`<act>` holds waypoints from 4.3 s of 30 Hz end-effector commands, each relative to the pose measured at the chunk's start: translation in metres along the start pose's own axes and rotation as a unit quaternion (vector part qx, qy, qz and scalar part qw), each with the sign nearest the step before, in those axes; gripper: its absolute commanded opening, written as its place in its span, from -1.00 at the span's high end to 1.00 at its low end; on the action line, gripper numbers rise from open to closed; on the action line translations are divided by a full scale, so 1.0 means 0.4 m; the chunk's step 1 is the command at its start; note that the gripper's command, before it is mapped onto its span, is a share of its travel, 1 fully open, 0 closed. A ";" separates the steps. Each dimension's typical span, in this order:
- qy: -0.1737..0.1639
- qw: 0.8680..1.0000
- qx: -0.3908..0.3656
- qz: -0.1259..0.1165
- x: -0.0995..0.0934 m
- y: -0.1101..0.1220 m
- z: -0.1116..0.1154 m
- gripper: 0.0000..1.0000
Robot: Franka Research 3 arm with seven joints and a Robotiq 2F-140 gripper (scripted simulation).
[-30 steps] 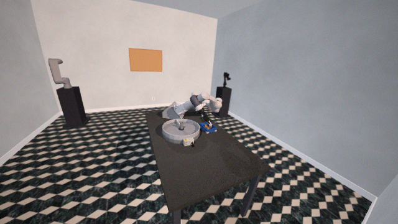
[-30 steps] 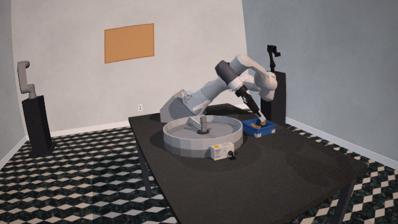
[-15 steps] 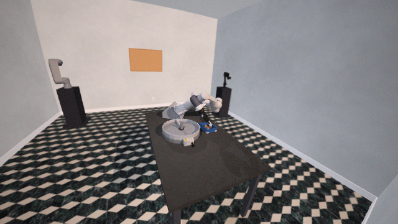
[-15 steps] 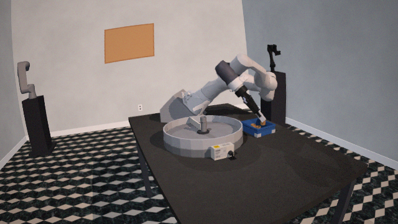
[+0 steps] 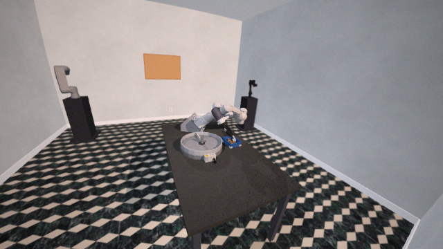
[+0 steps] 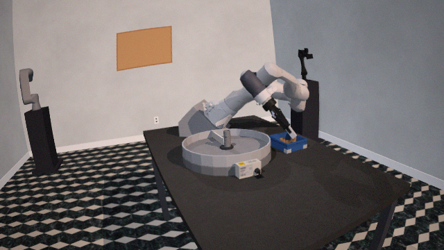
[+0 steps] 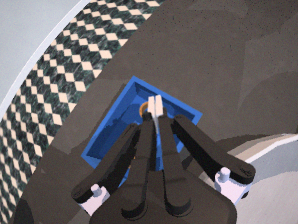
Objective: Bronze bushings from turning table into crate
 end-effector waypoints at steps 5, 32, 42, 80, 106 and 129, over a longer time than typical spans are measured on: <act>0.002 1.000 -0.003 0.007 0.014 0.011 0.015 1.00; 0.002 1.000 -0.003 0.007 0.051 0.018 0.046 1.00; 0.002 1.000 -0.003 0.007 0.051 0.018 0.046 1.00; 0.002 1.000 -0.003 0.007 0.059 0.021 0.054 1.00; 0.002 1.000 -0.003 0.007 0.060 0.022 0.056 1.00; 0.002 1.000 -0.003 0.007 0.062 0.021 0.057 1.00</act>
Point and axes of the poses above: the point where the finger pads meet when closed, its own x axis out along the fingers, its own y axis across the jaws, z = x × y, the point moved 4 cm from there along -x, back along the fingers, and after that the axes turned 12 degrees about x, right-handed, at the moved point
